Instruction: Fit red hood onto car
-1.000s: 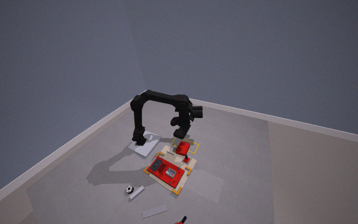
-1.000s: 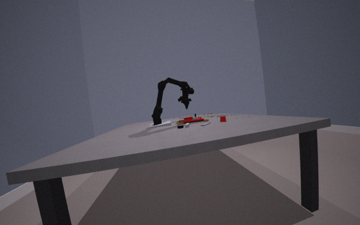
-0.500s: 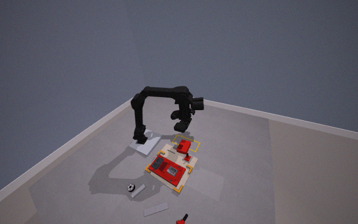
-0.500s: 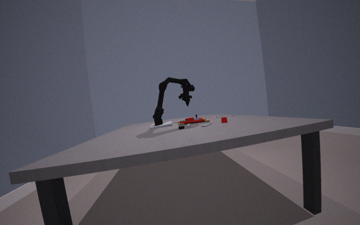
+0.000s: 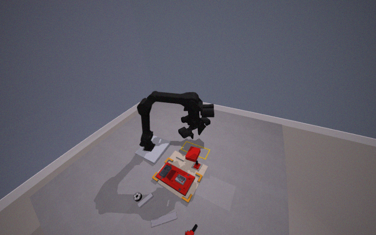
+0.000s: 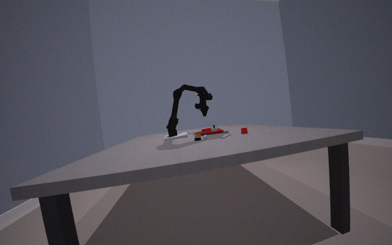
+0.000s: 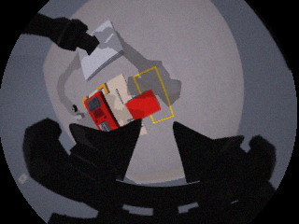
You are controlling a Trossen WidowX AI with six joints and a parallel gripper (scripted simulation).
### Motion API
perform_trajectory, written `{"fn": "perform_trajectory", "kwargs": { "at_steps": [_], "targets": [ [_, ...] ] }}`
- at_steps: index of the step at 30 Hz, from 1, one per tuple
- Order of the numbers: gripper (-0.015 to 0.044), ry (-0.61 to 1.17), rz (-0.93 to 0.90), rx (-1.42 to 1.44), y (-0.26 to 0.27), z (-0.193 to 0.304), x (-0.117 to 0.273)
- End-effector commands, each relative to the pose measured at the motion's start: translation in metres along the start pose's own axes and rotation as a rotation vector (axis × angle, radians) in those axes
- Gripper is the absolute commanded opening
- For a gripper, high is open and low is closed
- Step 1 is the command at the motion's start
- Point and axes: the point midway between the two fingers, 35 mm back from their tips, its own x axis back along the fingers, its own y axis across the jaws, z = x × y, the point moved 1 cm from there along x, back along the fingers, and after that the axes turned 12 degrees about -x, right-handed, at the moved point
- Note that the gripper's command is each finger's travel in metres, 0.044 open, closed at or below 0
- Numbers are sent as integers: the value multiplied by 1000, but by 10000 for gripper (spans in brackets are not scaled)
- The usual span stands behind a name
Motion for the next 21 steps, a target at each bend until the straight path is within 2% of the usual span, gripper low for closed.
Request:
{"fn": "perform_trajectory", "kwargs": {
  "at_steps": [1, 6, 21],
  "targets": [
    [315, 0, -8, -228, 4, 2, -5],
    [440, 2, -8, -595, 6, 4, -10],
    [440, 4, -7, -1696, 13, 9, -26]
  ]
}}
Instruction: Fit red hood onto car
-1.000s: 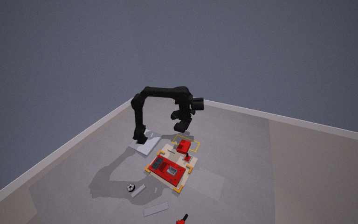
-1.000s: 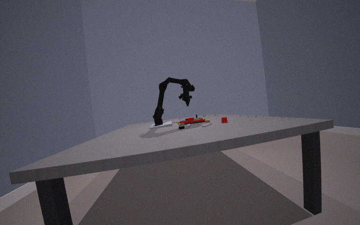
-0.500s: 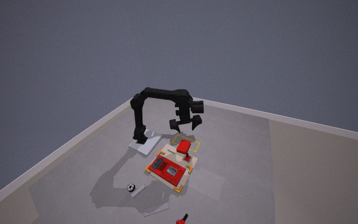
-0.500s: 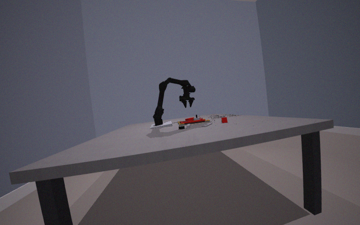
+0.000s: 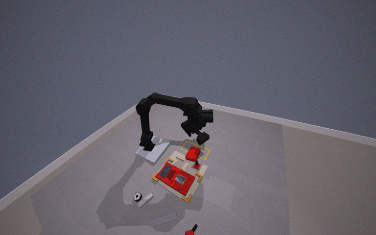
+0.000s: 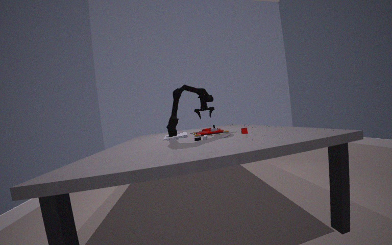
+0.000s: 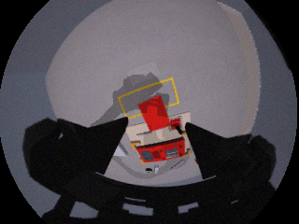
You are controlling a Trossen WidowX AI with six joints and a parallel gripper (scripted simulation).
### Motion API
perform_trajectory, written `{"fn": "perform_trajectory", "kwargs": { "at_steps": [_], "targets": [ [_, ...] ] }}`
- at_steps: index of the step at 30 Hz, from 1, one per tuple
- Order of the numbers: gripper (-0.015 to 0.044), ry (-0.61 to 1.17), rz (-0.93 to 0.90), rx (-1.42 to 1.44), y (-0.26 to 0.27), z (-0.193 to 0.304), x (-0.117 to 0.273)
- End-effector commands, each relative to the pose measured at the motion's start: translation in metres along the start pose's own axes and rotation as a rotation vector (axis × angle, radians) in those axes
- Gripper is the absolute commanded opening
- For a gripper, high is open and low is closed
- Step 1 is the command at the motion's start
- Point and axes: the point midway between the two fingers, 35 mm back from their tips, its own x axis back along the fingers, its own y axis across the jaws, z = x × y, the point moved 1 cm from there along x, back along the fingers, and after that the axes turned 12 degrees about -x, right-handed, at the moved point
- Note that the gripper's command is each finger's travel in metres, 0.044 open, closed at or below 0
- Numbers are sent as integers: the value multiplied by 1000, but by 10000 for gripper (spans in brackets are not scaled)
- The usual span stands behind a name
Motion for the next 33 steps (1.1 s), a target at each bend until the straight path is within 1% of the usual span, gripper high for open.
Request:
{"fn": "perform_trajectory", "kwargs": {
  "at_steps": [1, 33],
  "targets": [
    [440, 6, -1, -272, -1, 5, -5],
    [440, 6, 20, -2602, -8, 23, -39]
  ]
}}
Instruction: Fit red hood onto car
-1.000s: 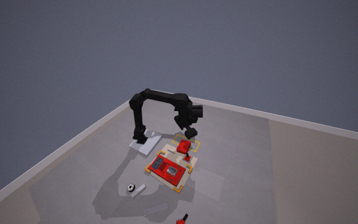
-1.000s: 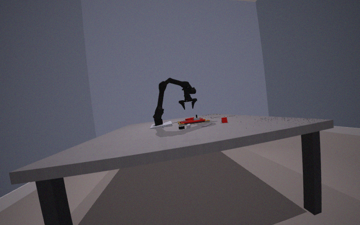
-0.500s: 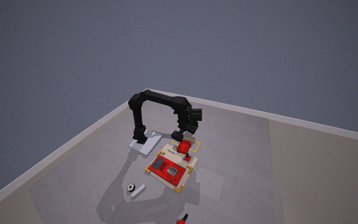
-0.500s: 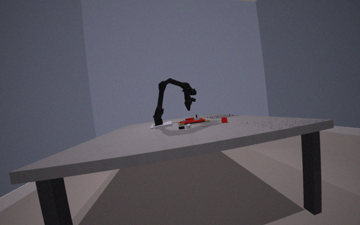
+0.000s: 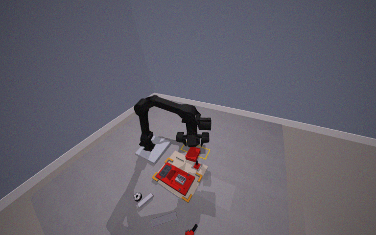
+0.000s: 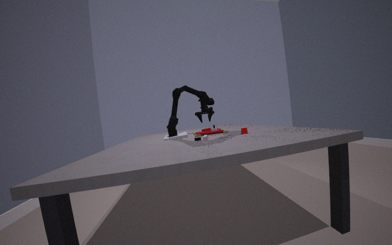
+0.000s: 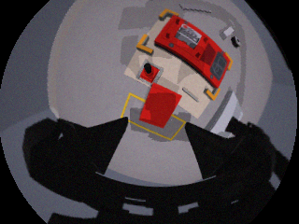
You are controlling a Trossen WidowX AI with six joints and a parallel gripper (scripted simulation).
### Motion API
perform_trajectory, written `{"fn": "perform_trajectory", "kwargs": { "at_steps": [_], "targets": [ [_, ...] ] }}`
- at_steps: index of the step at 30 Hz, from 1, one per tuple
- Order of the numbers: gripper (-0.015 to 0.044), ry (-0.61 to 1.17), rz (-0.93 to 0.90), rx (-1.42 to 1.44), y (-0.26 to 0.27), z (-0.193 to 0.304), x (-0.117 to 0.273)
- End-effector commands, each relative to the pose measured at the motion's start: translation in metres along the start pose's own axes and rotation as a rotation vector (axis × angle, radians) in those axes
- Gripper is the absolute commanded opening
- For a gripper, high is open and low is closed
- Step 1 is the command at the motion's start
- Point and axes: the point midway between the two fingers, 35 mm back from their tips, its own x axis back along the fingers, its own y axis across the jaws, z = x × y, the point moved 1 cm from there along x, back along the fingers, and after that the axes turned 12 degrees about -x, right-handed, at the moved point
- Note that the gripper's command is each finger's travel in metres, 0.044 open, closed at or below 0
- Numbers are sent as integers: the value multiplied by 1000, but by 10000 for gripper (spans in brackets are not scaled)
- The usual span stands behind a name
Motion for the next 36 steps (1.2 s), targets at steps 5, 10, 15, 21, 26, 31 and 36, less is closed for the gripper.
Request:
{"fn": "perform_trajectory", "kwargs": {
  "at_steps": [5, 10, 15, 21, 26, 31, 36],
  "targets": [
    [440, -8, 8, -301, -5, -4, -7],
    [440, -8, 8, -301, -5, -5, -7],
    [440, -8, 8, -301, -4, -5, -11],
    [440, -8, 8, -301, -4, -5, -15],
    [440, -8, 8, -301, -4, -5, -18],
    [440, -8, 8, -301, -4, -5, -22],
    [440, -8, 8, -301, -4, -5, -26]
  ]
}}
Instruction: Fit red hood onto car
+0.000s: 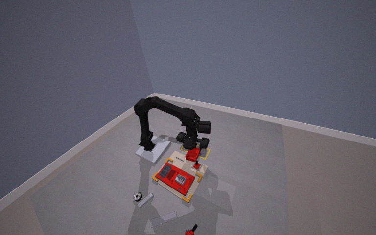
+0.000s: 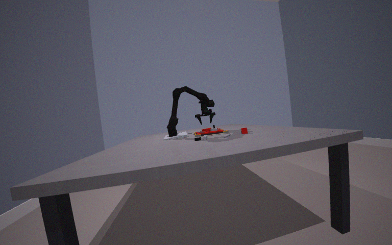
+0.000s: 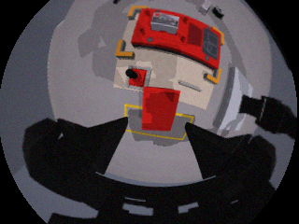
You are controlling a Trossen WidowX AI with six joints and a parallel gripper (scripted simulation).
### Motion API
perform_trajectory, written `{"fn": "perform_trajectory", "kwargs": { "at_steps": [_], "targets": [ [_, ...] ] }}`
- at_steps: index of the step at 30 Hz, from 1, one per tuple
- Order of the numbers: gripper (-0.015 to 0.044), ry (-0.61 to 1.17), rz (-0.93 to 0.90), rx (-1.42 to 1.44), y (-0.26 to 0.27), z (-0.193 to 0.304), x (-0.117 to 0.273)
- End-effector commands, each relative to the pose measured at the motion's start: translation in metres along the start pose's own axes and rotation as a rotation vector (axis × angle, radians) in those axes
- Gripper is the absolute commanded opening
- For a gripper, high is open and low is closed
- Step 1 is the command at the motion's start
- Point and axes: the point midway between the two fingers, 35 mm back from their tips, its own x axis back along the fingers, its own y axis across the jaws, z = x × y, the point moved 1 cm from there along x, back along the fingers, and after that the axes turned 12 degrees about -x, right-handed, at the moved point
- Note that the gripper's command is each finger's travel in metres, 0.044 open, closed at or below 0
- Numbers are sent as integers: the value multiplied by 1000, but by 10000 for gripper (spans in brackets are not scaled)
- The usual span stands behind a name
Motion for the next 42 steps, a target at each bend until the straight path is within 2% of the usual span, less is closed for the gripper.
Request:
{"fn": "perform_trajectory", "kwargs": {
  "at_steps": [1, 42],
  "targets": [
    [440, -9, 13, -1, -2, -2, -7],
    [440, -10, 13, -1, -3, -3, -36]
  ]
}}
